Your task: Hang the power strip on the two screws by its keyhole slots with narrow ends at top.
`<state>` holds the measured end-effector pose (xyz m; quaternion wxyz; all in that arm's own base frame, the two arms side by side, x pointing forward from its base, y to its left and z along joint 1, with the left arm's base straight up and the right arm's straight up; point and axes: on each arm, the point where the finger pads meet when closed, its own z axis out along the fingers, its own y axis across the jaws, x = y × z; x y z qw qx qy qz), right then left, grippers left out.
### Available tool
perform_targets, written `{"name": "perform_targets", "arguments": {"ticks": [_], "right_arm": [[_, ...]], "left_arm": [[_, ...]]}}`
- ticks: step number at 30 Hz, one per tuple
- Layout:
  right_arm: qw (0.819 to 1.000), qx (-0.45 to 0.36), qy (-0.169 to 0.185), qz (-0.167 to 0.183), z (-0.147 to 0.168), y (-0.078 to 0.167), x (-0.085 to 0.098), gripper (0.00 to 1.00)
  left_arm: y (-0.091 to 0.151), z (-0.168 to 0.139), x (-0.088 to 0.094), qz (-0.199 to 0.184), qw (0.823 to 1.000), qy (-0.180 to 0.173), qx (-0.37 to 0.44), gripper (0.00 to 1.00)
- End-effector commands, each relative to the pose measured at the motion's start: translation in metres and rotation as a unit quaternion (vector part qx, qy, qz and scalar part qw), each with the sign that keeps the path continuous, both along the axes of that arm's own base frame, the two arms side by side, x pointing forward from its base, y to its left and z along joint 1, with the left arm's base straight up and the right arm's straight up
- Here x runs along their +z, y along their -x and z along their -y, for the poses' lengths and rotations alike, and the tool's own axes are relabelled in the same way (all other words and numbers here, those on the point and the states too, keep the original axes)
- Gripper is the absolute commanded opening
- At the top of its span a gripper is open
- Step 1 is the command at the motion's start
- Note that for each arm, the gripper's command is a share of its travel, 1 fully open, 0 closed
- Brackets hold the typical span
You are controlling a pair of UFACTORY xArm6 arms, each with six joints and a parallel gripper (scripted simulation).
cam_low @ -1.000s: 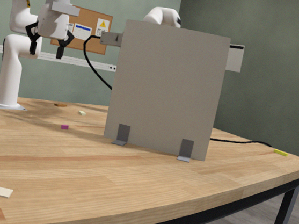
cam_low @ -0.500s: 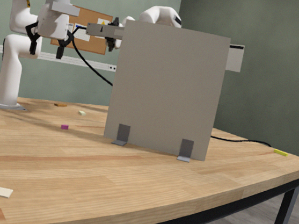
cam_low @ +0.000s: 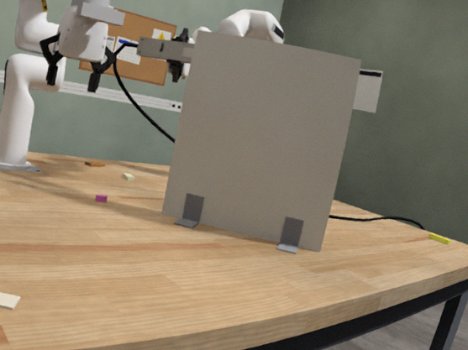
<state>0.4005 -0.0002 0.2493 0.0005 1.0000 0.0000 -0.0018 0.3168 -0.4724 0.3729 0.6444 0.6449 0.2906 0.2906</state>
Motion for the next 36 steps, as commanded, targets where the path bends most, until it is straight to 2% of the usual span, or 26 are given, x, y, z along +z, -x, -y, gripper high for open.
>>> {"name": "perform_targets", "arguments": {"ticks": [1,8,16,19,30,36], "right_arm": [[1.000,0.000,0.000,0.002,0.000,-0.001,0.001,1.00],[1.000,0.000,0.000,0.002,0.000,-0.001,0.001,1.00],[1.000,0.000,0.000,0.002,0.000,-0.001,0.001,1.00],[1.000,0.000,0.000,0.002,0.000,-0.001,0.001,1.00],[1.000,0.000,0.000,0.002,0.000,-0.001,0.001,1.00],[1.000,0.000,0.000,0.002,0.000,-0.001,0.001,1.00]], "left_arm": [[-0.009,-0.005,-0.002,0.004,1.000,0.002,0.004,0.00],[-0.055,-0.031,-0.021,0.020,1.000,0.004,0.015,0.00],[-0.093,-0.060,-0.043,0.025,1.000,0.005,0.018,0.00],[-0.099,-0.064,-0.045,0.026,1.000,0.005,0.017,0.00],[-0.141,-0.111,-0.084,0.012,1.000,0.005,0.005,0.00],[-0.151,-0.126,-0.095,0.003,1.000,0.005,-0.001,0.00]]}}
